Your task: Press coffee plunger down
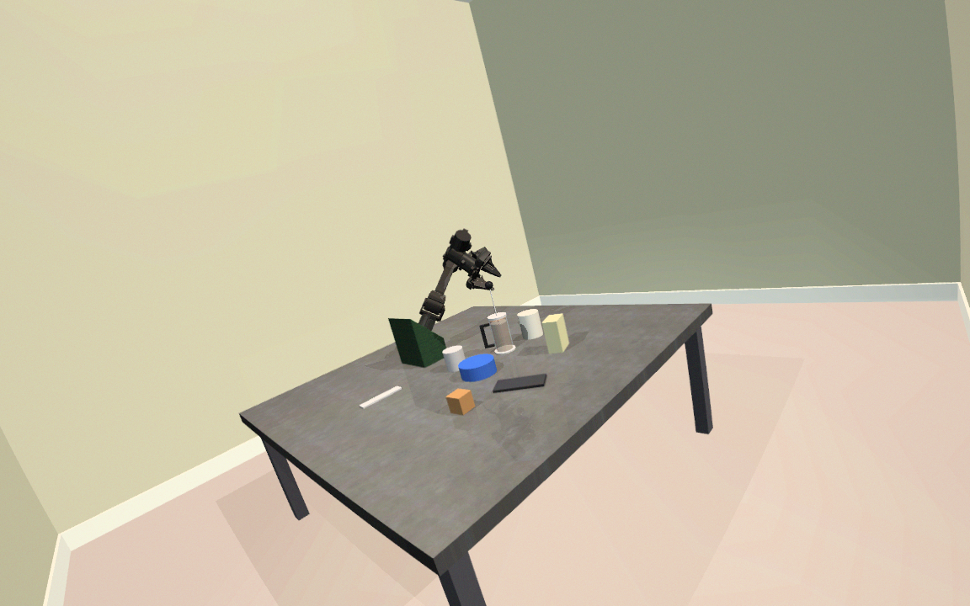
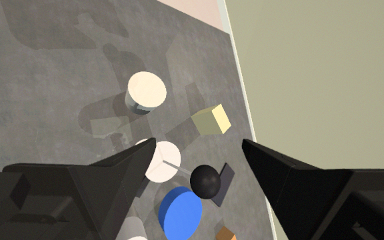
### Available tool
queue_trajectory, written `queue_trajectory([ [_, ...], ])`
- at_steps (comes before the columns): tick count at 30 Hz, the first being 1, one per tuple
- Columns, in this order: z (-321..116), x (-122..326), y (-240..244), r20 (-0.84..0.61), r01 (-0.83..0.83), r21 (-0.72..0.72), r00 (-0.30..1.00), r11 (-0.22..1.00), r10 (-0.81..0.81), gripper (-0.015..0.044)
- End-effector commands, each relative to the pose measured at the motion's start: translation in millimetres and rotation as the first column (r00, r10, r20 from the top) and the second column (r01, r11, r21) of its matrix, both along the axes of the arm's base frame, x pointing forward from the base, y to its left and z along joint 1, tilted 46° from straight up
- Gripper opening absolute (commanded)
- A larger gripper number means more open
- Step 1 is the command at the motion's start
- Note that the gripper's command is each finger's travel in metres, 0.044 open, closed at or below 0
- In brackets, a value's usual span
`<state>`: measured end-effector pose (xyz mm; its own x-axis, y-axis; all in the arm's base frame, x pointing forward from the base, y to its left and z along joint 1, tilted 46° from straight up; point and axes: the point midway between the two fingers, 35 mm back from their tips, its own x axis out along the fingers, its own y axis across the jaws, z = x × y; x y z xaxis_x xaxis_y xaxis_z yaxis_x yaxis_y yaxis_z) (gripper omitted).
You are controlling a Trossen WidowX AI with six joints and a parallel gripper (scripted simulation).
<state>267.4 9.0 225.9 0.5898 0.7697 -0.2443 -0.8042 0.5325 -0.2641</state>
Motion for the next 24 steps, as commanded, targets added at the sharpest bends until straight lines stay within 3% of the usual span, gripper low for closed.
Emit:
queue_trajectory([
  [1, 9, -26, -66, -0.555, 0.452, 0.475, 0.819, 0.755, -0.142, 0.044],
  [7, 17, -36, -90, -0.676, 0.604, 0.568, 0.73, 0.559, -0.101, 0.044],
  [24, -24, -35, -49, -0.613, 0.507, 0.553, 0.785, 0.661, -0.09, 0.044],
])
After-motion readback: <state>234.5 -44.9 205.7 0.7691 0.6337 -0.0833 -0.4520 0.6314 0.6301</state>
